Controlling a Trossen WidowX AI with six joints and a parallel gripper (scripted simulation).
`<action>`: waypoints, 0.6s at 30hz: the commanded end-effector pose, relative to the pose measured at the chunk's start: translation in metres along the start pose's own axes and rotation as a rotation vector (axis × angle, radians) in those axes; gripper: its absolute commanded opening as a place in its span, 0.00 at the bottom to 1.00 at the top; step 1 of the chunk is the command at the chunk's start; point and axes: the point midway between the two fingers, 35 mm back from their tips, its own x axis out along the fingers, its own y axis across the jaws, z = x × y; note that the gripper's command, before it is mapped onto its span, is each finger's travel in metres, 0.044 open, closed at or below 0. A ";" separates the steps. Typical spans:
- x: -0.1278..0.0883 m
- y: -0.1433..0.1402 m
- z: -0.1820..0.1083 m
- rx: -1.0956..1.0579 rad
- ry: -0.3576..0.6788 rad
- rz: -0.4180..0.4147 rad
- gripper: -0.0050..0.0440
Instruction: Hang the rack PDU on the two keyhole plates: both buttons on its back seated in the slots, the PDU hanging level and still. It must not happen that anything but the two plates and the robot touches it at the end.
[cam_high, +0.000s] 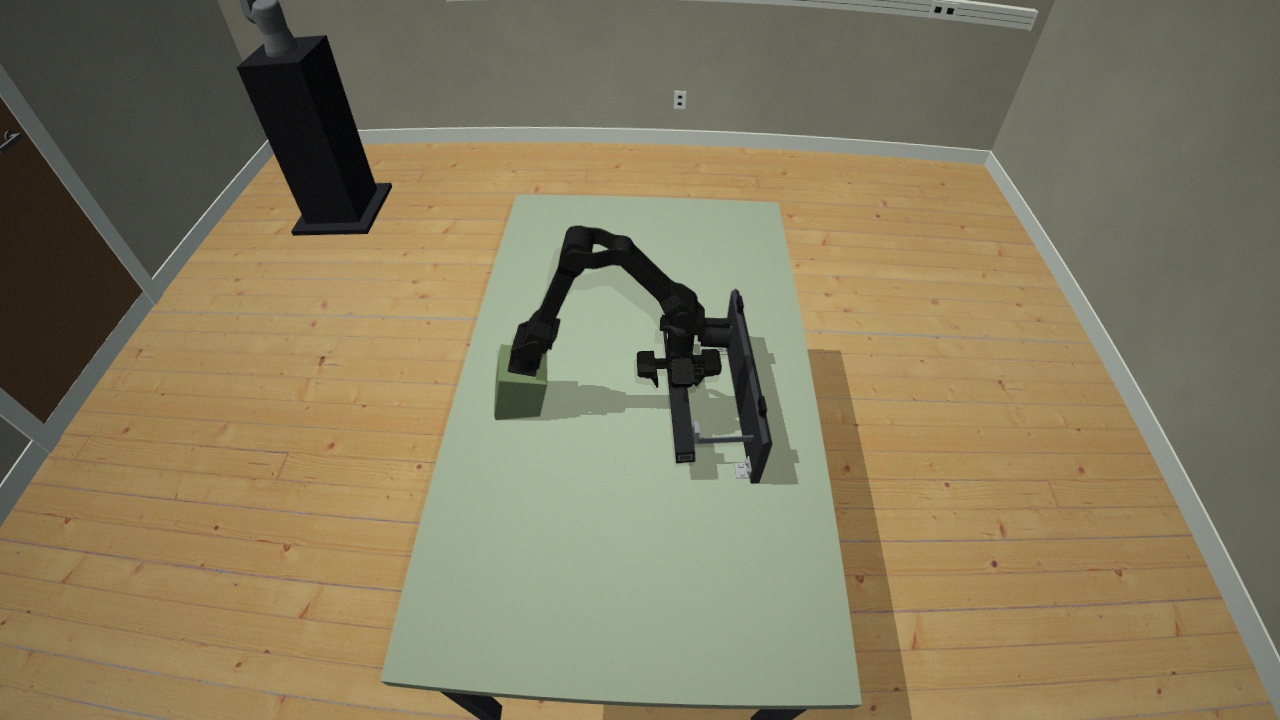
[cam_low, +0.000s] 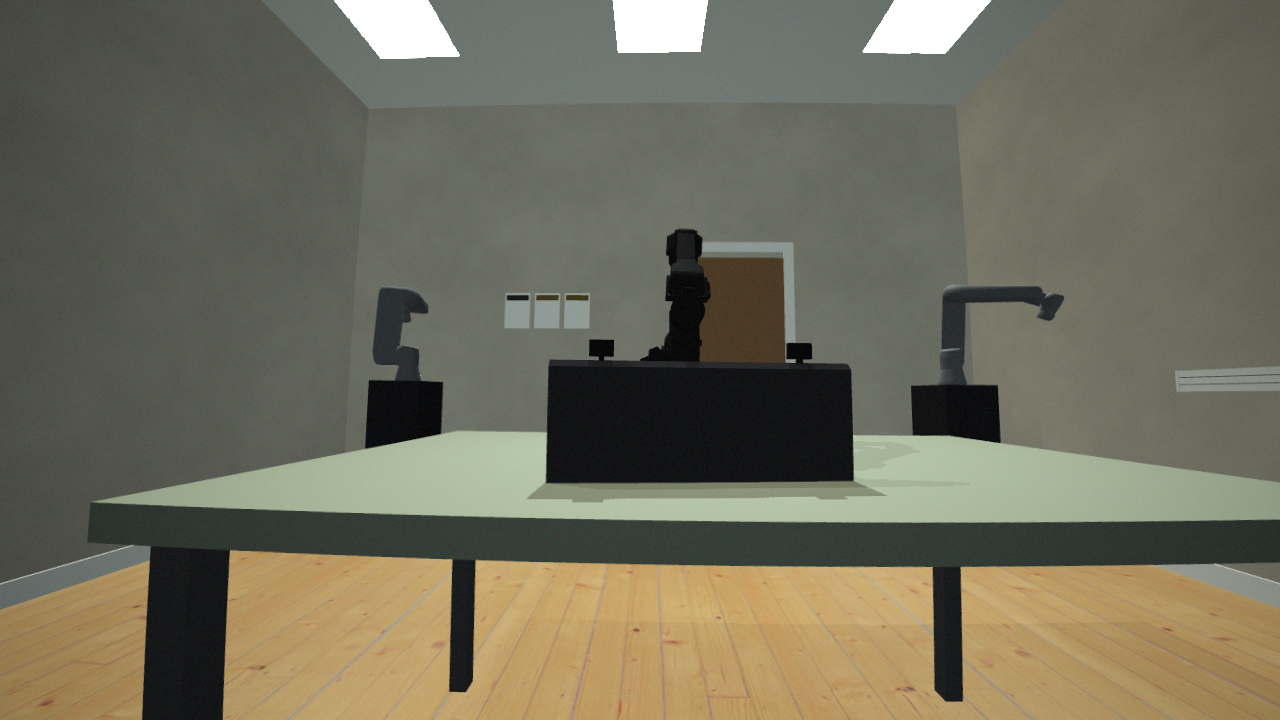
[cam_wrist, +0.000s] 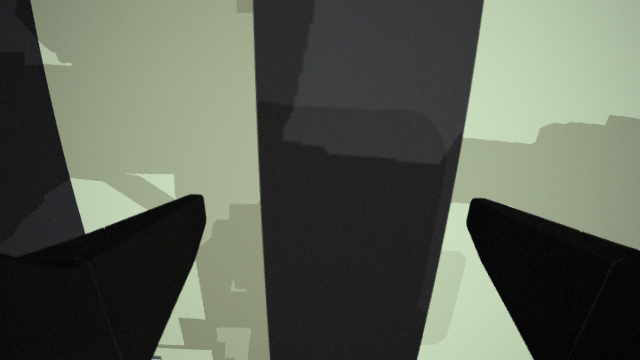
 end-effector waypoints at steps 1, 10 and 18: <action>-0.038 0.011 0.002 -0.004 -0.006 0.056 1.00; -0.046 0.003 0.001 -0.002 -0.002 0.029 1.00; -0.051 -0.024 0.002 -0.003 -0.001 0.033 1.00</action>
